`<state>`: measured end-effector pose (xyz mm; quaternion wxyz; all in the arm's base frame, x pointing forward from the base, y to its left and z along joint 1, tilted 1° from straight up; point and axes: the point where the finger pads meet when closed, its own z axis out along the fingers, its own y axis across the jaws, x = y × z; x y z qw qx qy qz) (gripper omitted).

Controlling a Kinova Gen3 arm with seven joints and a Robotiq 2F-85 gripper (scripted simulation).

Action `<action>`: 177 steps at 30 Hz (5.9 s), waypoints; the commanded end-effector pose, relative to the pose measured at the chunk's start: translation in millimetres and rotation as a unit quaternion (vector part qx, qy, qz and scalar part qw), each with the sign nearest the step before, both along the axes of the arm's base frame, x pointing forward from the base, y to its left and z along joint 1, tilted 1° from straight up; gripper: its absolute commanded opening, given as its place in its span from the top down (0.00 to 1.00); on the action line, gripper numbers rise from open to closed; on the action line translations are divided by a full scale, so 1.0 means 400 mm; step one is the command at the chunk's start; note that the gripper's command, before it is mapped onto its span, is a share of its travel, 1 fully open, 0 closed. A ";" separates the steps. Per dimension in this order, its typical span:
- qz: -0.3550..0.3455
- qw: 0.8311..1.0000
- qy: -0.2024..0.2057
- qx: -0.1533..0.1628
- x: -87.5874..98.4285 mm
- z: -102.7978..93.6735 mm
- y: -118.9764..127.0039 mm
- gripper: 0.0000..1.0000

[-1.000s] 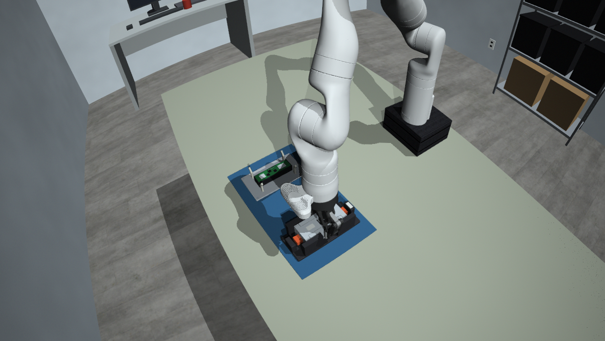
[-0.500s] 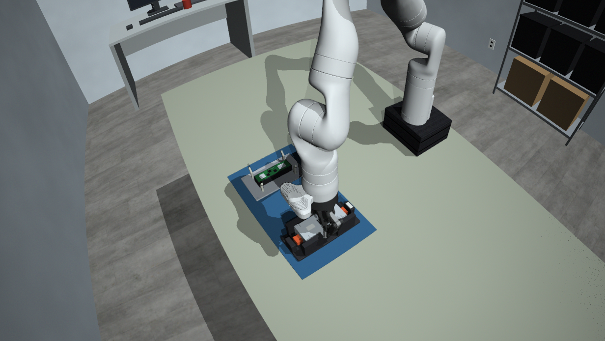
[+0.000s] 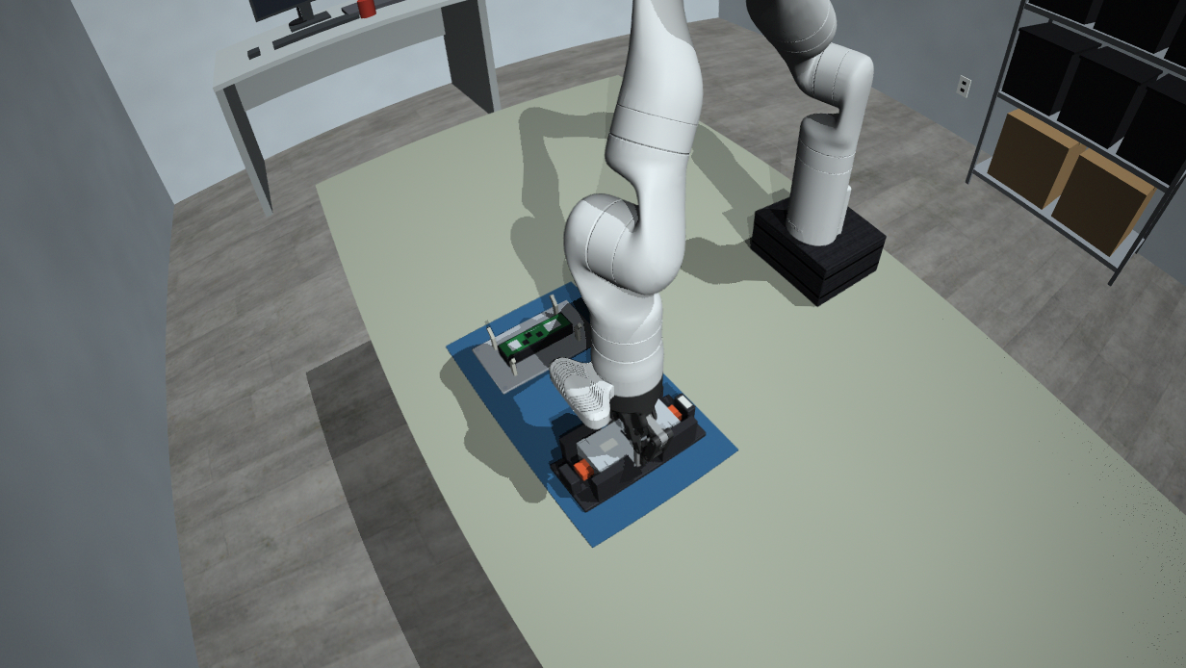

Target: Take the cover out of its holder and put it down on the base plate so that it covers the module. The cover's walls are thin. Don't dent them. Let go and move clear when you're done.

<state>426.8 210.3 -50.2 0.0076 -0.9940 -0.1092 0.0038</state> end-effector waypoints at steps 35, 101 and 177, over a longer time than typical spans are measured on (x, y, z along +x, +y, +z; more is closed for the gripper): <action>0.001 1.000 0.004 -0.002 -0.007 0.113 -0.003 1.00; 0.001 1.000 0.005 -0.002 -0.008 0.140 -0.004 0.00; 0.000 1.000 -0.001 0.000 0.002 0.001 0.001 0.00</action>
